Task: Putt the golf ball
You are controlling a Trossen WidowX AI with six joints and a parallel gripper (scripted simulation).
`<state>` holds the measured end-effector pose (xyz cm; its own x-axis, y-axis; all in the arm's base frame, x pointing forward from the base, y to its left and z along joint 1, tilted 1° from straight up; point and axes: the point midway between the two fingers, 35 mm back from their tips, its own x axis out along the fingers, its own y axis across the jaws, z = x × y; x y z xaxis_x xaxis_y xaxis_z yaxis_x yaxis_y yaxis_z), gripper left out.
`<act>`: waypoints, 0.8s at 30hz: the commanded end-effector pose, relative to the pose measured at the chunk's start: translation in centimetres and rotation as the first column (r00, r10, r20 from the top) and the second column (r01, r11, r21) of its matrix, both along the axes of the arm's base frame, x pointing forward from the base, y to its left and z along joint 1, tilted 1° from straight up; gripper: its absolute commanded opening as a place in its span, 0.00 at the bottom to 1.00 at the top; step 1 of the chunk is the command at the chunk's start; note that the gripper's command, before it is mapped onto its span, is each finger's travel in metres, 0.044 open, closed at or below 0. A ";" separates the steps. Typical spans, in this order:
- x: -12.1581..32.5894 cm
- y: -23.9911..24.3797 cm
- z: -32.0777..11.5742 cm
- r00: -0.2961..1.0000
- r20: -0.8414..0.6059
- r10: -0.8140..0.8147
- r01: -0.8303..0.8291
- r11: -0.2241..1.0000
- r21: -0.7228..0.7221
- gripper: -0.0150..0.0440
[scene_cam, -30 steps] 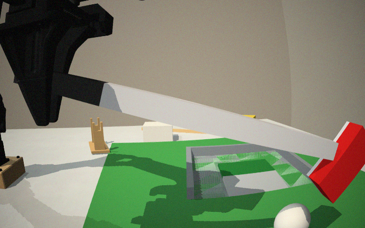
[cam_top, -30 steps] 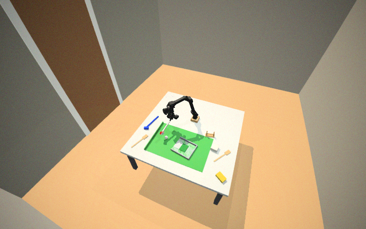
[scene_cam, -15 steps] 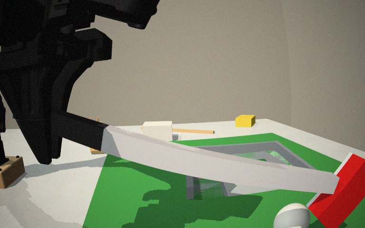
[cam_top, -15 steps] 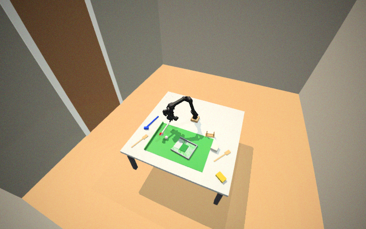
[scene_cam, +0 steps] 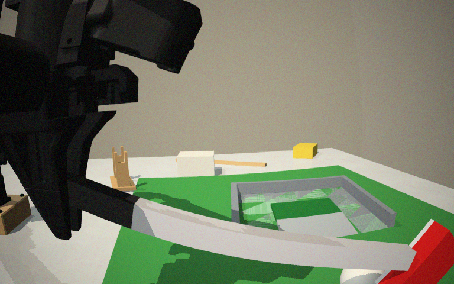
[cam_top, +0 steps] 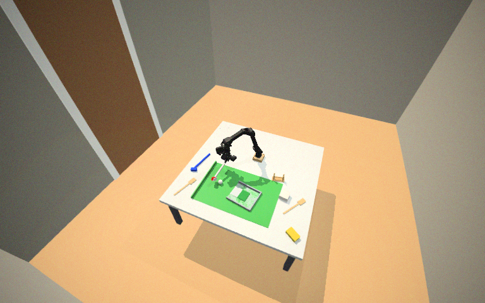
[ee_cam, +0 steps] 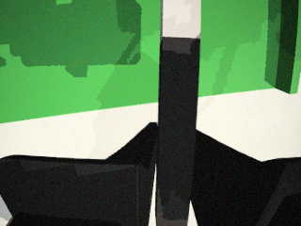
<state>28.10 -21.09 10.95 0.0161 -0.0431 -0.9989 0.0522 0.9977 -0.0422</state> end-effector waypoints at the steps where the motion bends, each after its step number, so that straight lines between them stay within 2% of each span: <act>1: 0.0 -0.1 -0.7 1.000 0.000 -0.005 0.005 1.000 -0.002 0.25; 24: 0.0 -1.0 -1.7 1.000 -0.001 -0.002 0.002 1.000 -0.001 0.25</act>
<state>27.99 -21.29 9.17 0.0101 -0.0390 -0.9992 0.0564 0.9977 -0.0384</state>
